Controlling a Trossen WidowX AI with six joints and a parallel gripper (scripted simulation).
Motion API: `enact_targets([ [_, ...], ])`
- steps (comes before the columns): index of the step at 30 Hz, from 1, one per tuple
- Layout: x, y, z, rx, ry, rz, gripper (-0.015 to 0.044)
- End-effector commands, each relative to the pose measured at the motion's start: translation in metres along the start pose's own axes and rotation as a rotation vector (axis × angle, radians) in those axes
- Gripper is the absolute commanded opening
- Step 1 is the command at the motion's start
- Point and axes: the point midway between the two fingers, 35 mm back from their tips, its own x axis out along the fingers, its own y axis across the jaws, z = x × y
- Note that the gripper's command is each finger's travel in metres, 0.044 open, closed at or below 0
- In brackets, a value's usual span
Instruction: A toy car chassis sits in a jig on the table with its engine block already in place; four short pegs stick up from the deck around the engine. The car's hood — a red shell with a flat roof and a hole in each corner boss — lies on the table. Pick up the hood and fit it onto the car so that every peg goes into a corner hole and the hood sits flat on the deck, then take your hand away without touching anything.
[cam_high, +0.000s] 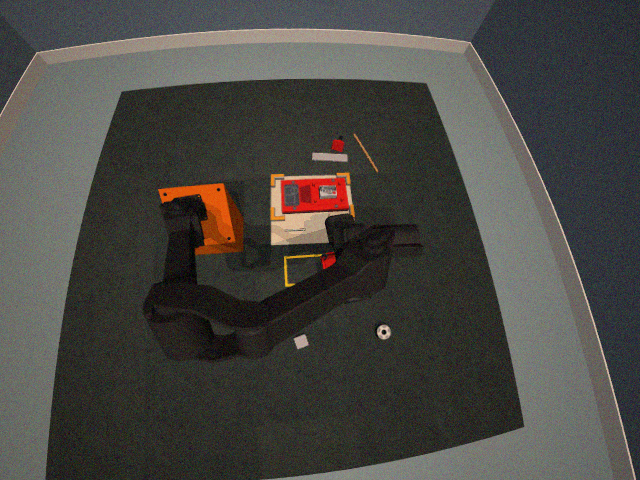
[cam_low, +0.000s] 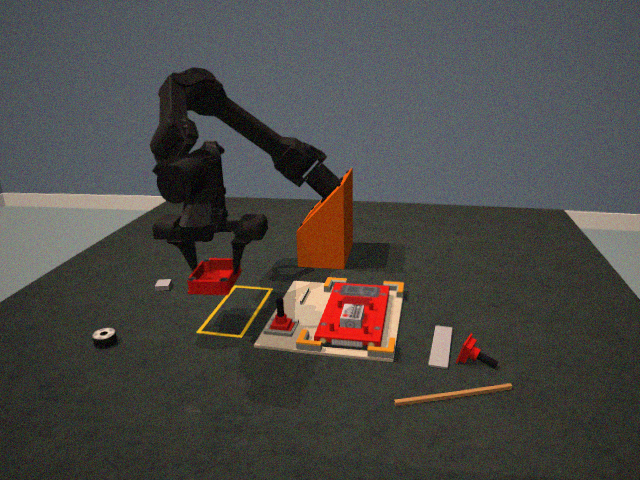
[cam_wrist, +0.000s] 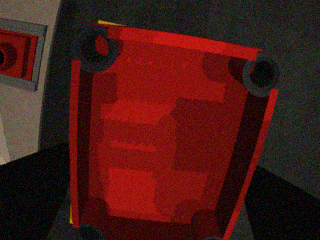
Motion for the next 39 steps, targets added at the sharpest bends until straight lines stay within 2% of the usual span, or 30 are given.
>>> enact_targets([
  [1,0.0,-0.001,0.0,0.078,0.002,-0.006,0.0],
  [8,0.006,0.0,0.001,0.111,0.002,-0.006,0.0],
  [20,0.074,-0.001,0.001,0.111,0.002,-0.009,0.0],
  [26,0.077,-0.001,0.0,0.111,0.003,-0.01,0.0],
  [39,0.075,-0.004,0.0,0.119,0.006,-0.016,0.0341],
])
